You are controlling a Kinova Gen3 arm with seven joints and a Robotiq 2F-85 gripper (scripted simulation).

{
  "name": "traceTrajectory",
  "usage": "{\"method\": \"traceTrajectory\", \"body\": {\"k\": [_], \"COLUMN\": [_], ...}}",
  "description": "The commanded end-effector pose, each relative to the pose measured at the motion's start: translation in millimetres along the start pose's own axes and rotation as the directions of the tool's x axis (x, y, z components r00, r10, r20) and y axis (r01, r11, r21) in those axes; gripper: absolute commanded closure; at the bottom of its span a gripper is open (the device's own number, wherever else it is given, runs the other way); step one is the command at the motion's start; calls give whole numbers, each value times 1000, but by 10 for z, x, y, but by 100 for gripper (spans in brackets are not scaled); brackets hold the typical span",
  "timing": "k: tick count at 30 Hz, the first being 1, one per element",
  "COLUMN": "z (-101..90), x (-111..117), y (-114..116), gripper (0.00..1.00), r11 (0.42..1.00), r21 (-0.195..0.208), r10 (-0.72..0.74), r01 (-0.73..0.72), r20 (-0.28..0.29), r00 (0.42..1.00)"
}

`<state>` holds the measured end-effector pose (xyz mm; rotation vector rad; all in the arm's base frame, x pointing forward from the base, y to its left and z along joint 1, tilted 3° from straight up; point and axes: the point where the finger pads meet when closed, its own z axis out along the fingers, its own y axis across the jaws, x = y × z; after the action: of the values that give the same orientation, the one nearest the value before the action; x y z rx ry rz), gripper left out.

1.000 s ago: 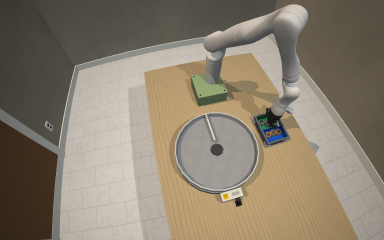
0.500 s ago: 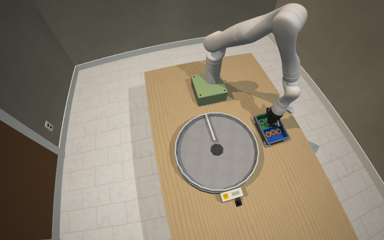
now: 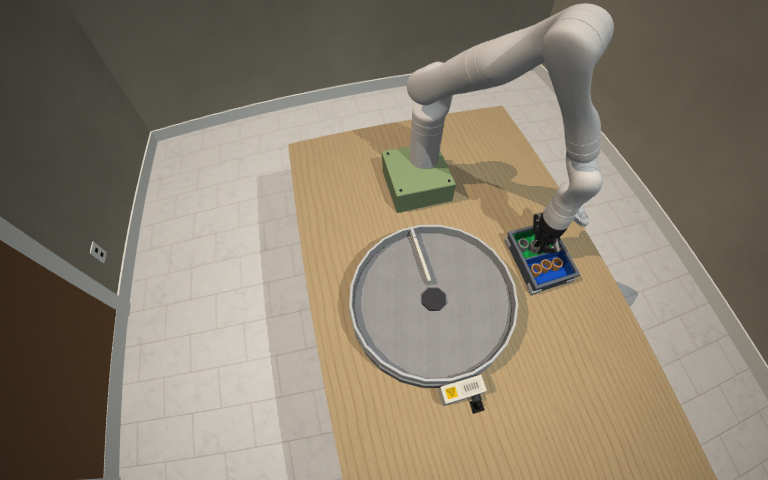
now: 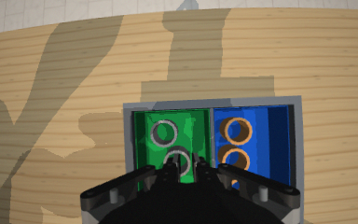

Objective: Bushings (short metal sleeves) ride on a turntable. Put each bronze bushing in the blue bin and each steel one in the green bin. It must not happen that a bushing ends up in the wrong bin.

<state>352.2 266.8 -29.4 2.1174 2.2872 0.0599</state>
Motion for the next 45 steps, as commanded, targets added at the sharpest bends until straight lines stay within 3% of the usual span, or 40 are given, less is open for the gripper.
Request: {"method": "traceTrajectory", "body": {"k": [1,45], "z": [-15,-135], "x": [3,3], "y": [12,11], "gripper": [84,84], "r11": [1000,1000], "r21": [-3,-3], "r10": [1,1], "r01": [-1,-1], "r20": [-2,-2], "r00": [1000,1000]}}
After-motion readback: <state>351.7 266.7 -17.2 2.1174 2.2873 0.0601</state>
